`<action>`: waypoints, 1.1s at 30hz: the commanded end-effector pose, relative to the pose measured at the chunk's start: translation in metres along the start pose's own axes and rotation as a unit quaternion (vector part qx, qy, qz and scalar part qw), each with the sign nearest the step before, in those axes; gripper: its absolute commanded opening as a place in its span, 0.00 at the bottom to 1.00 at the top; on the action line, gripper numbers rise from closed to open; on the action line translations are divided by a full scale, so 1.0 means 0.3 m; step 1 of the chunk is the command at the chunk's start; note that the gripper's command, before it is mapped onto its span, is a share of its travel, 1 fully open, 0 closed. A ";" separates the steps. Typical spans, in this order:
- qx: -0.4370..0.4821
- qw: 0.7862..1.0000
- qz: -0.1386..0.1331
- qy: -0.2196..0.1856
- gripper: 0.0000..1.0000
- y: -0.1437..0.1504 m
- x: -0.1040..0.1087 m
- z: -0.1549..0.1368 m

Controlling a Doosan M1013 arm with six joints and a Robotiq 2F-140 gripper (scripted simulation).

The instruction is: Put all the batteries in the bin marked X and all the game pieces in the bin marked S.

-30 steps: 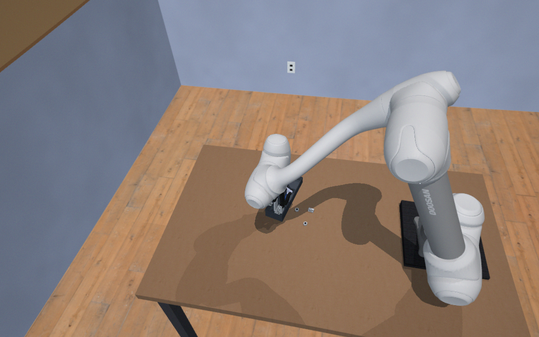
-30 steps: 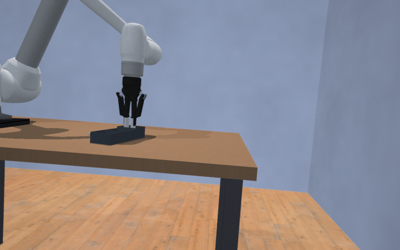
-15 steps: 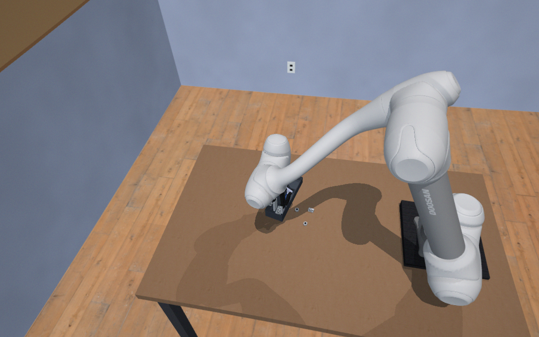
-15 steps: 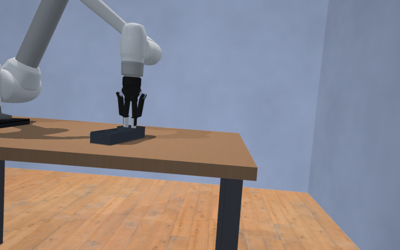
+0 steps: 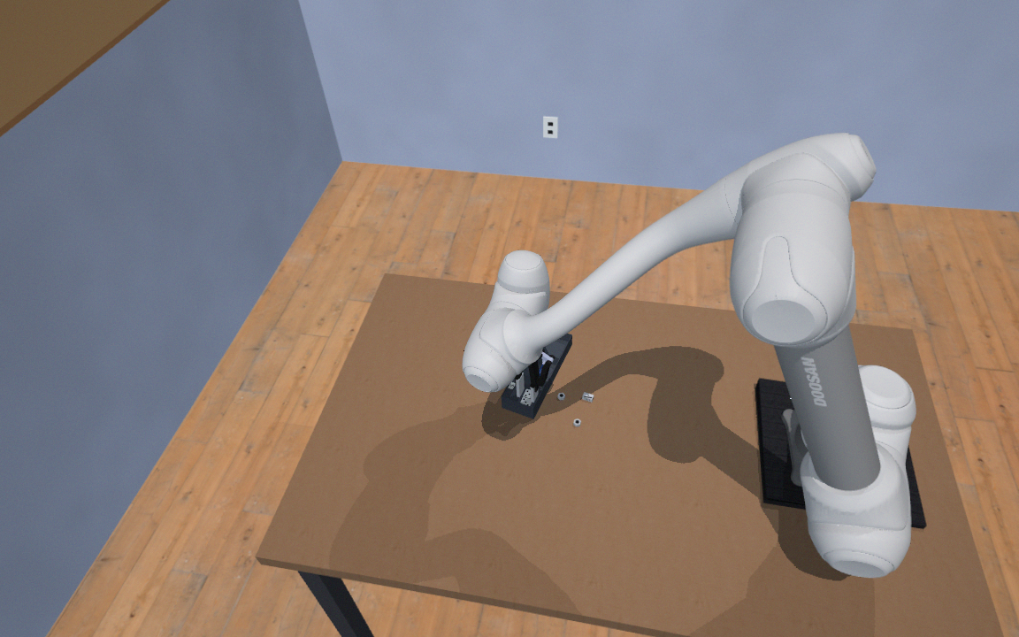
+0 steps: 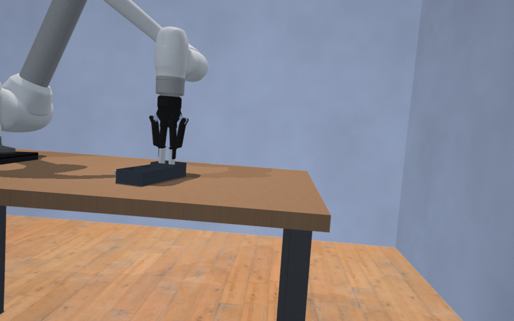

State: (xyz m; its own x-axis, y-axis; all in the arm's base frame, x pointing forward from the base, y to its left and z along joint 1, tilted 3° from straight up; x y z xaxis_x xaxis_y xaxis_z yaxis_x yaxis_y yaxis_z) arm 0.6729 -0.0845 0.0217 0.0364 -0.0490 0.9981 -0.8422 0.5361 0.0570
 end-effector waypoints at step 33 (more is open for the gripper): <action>0.000 1.000 0.000 0.000 1.00 0.000 0.239 0.000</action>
State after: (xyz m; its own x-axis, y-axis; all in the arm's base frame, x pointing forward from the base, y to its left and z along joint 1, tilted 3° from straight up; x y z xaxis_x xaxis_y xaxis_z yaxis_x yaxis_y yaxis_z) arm 0.6753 -0.0878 0.0881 0.0362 -0.0489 0.9981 -0.8422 0.5362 0.0569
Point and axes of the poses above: the point where the finger pads meet when closed, its own x axis back along the fingers, its own y axis across the jaws, z = x × y, the point moved 2 cm from there along x, back along the fingers, and after that the axes turned 15 degrees about -x, right-handed, at the moved point
